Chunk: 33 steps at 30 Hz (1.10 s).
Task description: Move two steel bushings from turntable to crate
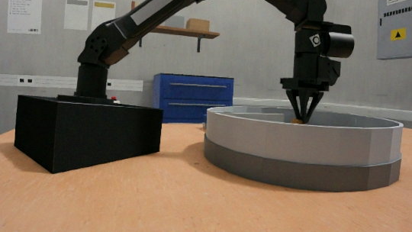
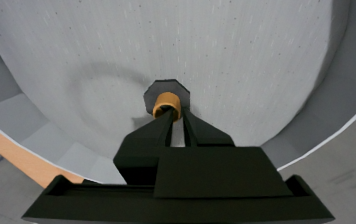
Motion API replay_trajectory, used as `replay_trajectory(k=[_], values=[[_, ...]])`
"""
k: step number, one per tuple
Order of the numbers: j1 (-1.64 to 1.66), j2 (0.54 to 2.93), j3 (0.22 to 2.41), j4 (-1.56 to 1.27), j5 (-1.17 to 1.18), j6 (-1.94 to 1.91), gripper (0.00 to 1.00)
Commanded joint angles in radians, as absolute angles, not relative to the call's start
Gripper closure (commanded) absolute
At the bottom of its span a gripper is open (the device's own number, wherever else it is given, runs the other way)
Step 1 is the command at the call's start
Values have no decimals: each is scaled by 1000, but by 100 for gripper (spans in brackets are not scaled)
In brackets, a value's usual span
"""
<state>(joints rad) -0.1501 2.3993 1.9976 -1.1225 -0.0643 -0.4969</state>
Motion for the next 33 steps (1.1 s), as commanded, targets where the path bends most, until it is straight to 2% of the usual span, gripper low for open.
replay_trajectory(k=[1,18,33], values=[[-143,2370,1995,-1116,-69,-492,86],[-143,2369,1997,-1117,-69,-492,86],[-164,2333,2124,-1271,-70,-508,86]])
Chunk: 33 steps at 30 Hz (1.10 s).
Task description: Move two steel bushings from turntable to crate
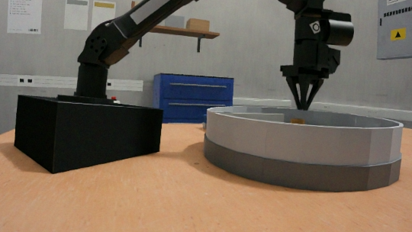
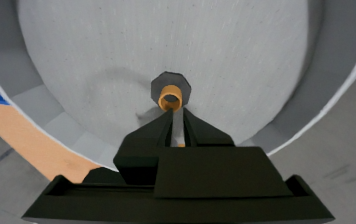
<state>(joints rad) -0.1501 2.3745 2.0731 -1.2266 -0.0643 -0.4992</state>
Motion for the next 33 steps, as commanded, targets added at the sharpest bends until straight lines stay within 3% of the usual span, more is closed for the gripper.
replay_trajectory(k=[1,33], values=[[-165,2333,2132,-1279,-70,-508,86],[-165,2336,2150,-1286,-70,-507,86]])
